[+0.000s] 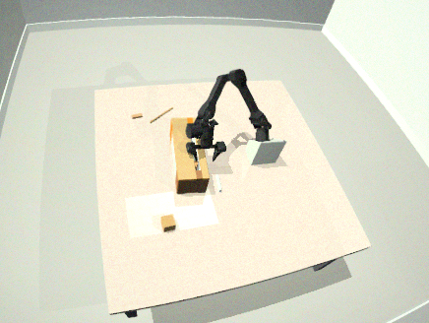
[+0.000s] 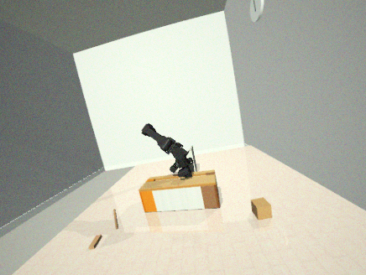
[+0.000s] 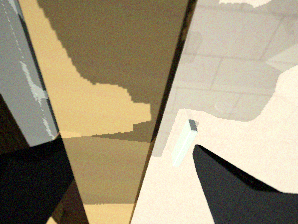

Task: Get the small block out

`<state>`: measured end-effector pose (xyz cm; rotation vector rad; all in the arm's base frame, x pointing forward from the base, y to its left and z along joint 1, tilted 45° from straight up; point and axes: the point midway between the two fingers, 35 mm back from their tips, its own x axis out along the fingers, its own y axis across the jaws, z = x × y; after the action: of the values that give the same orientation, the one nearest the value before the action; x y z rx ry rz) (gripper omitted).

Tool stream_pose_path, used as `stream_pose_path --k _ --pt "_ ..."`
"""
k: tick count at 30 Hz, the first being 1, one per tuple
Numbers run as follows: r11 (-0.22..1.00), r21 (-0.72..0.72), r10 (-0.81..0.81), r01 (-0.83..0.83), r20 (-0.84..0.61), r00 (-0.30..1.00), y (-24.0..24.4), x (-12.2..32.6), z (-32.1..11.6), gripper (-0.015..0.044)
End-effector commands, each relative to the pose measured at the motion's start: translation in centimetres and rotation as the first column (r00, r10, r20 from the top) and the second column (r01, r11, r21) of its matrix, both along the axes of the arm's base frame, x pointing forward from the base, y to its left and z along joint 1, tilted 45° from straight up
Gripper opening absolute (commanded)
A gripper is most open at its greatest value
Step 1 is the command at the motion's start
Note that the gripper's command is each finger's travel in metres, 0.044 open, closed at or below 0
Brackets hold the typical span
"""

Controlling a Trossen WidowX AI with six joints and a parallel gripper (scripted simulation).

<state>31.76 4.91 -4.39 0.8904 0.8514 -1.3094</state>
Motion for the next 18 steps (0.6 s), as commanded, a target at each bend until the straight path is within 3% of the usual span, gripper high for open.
stream_pose_path --k 1,18 --pt "1.0 0.005 -0.002 0.002 0.002 1.0 0.4 0.1 -0.3 0.04" --pt "1.0 0.006 -0.002 0.002 0.002 1.0 1.6 0.1 -1.5 0.04"
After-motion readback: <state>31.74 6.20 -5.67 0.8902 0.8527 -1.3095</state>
